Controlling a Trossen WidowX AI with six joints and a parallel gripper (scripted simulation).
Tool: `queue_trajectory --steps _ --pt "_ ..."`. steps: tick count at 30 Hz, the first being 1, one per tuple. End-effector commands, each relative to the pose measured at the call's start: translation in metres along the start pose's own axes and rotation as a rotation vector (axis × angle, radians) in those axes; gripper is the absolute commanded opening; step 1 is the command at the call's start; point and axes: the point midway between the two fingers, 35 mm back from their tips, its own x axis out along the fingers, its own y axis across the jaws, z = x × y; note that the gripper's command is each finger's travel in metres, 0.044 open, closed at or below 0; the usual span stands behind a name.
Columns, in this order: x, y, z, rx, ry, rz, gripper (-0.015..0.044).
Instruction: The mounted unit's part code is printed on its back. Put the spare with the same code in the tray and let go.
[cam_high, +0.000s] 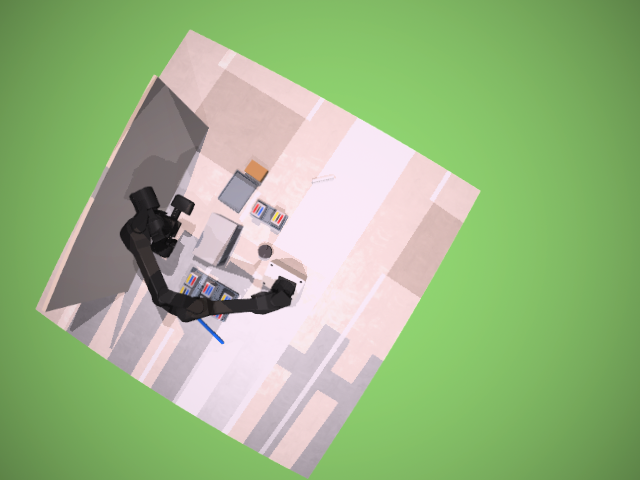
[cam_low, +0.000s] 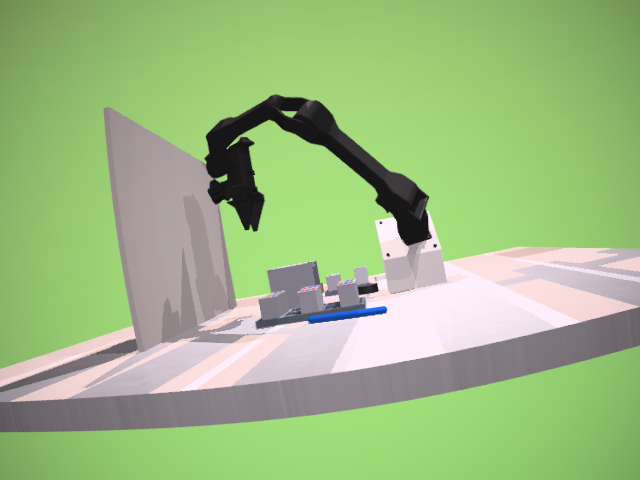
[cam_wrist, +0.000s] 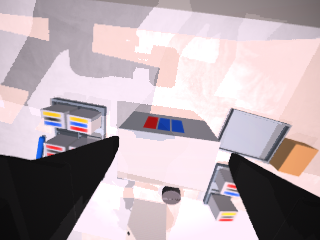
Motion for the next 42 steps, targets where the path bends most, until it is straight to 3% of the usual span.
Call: queue_trajectory --steps 1,10,19,26,34,39,42 --pt "-0.002 0.0 0.0 -0.005 -0.007 0.004 0.044" --pt "-0.001 0.009 -0.002 -0.063 -0.007 0.002 0.044" --pt "0.027 0.114 -0.056 -0.845 -0.004 -0.007 0.044" --pt "0.057 0.167 -0.123 -1.453 -0.01 0.006 0.044" --pt "0.061 0.17 -0.13 -1.512 -0.012 0.009 0.044" --pt "0.085 0.175 -0.129 -1.512 -0.011 0.007 0.0309" --pt "0.1 0.179 -0.13 -1.513 -0.014 0.009 0.03"
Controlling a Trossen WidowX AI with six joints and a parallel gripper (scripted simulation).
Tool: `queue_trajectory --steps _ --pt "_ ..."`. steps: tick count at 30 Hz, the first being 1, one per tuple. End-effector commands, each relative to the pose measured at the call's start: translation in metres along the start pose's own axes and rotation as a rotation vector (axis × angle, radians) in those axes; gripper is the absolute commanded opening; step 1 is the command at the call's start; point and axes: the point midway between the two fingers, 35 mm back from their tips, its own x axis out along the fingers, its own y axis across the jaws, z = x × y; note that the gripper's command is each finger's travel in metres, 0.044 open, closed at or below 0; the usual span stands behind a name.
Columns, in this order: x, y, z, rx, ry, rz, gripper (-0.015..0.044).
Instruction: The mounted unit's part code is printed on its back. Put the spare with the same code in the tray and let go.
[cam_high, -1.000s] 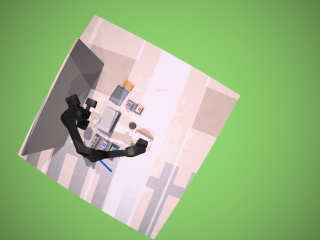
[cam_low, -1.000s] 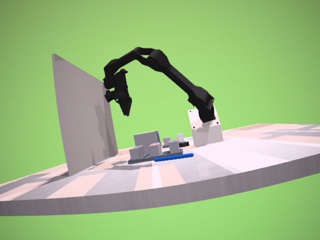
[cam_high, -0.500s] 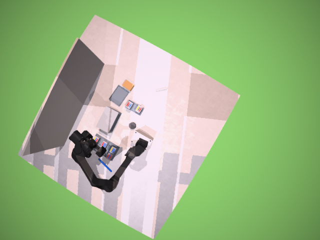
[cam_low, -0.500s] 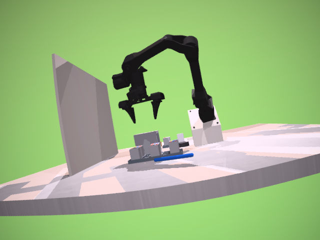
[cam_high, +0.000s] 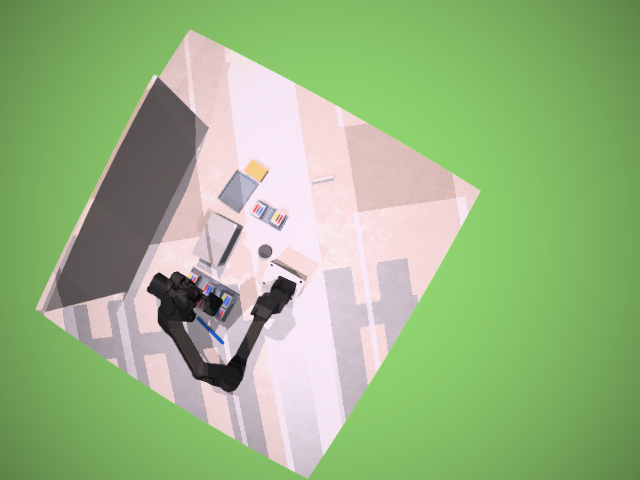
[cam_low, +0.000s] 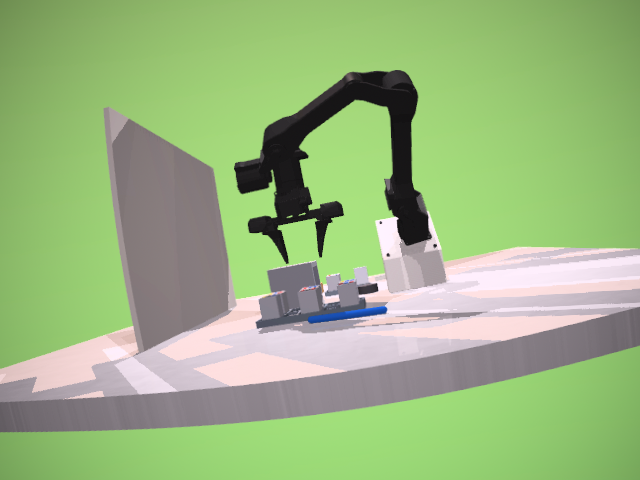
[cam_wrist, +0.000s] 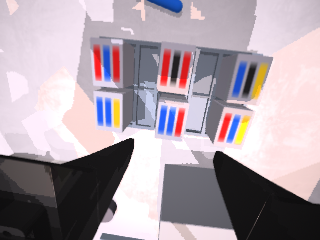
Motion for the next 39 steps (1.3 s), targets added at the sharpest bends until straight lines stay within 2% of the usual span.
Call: queue_trajectory --steps 1,39 --pt "0.01 0.002 0.005 -0.003 -0.007 -0.006 0.03" --pt "0.062 -0.002 0.004 -0.004 -0.004 -0.006 0.03"
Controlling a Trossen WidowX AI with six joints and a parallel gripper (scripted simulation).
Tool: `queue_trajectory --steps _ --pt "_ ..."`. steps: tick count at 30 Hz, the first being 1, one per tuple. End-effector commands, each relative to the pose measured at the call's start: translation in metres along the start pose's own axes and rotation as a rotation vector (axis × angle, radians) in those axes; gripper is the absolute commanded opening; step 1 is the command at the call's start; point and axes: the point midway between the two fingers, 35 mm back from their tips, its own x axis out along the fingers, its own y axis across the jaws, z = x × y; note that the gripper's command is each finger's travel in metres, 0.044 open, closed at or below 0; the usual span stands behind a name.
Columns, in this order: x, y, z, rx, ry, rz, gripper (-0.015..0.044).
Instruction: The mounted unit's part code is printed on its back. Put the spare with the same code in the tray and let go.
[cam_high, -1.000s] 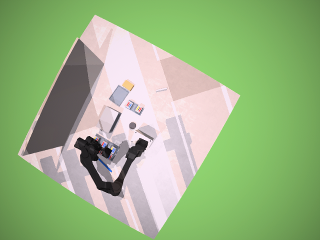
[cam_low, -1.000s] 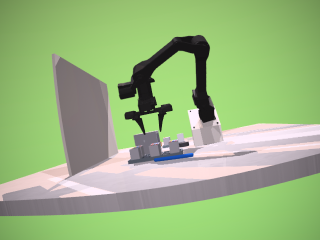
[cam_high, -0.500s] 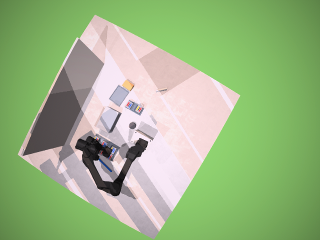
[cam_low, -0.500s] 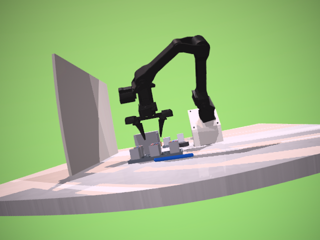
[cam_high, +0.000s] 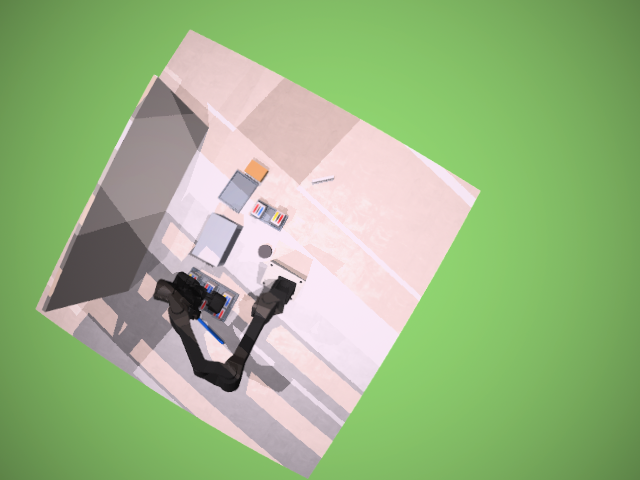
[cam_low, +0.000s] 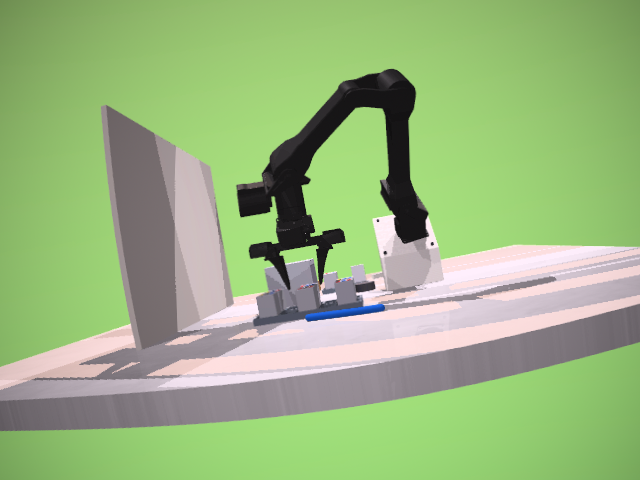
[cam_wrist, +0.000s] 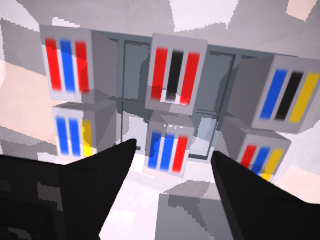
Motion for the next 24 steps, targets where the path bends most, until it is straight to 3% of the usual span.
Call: queue_trajectory --steps 1,24 --pt "0.008 0.001 -0.003 0.013 0.005 0.006 0.03" --pt "0.033 0.004 -0.001 0.014 -0.002 0.006 0.03"
